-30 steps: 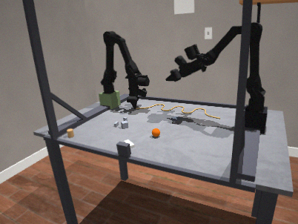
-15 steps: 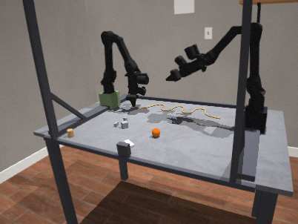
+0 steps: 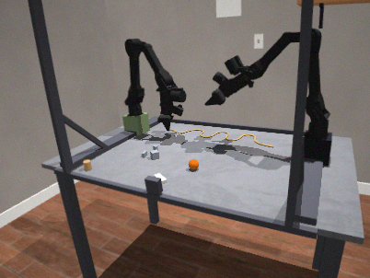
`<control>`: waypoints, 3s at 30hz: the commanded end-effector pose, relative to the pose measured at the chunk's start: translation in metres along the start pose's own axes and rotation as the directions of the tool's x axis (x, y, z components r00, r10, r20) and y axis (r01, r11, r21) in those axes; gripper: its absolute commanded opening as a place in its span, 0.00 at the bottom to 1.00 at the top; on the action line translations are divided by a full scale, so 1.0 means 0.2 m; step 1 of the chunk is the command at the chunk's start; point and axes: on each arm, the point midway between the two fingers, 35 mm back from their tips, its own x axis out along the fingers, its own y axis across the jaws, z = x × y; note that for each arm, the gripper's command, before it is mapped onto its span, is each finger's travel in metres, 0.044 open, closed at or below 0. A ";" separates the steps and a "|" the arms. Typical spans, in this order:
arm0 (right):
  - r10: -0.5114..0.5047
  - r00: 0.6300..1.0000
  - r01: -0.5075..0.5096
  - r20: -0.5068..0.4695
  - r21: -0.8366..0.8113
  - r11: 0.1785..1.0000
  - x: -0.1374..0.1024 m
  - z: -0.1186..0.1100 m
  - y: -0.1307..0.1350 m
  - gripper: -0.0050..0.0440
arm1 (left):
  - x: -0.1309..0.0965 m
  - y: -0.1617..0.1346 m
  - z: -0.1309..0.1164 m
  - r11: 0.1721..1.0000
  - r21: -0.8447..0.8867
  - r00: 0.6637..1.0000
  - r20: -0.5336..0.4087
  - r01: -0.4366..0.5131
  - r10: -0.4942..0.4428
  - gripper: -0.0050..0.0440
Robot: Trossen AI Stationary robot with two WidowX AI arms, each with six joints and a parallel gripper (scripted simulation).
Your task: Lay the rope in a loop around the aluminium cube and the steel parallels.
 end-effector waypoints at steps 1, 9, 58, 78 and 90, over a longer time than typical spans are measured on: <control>0.109 0.992 -0.115 -0.057 -0.116 0.987 0.03 0.03 0.00 0.92 | -0.02 -0.22 0.11 1.000 0.010 0.999 0.030 0.019 -0.019 0.00; 0.332 0.931 -0.362 -0.152 -0.261 0.895 0.05 -0.01 0.05 0.92 | 0.01 -0.63 0.24 1.000 0.010 0.999 0.030 0.024 -0.025 0.00; 0.794 0.605 -0.723 -0.057 -0.455 0.519 -0.11 0.11 0.10 0.92 | -0.01 -1.70 -0.35 0.998 0.012 0.998 0.027 0.054 -0.054 0.00; 0.794 0.605 -0.723 -0.057 -0.455 0.519 -0.11 0.11 0.10 0.92 | 0.03 -1.33 -0.67 0.999 0.012 0.999 0.020 0.048 -0.048 0.00; 0.794 0.605 -0.723 -0.057 -0.455 0.519 -0.11 0.11 0.10 0.92 | 0.05 -1.03 -0.61 0.999 0.014 0.999 0.021 0.043 -0.043 0.00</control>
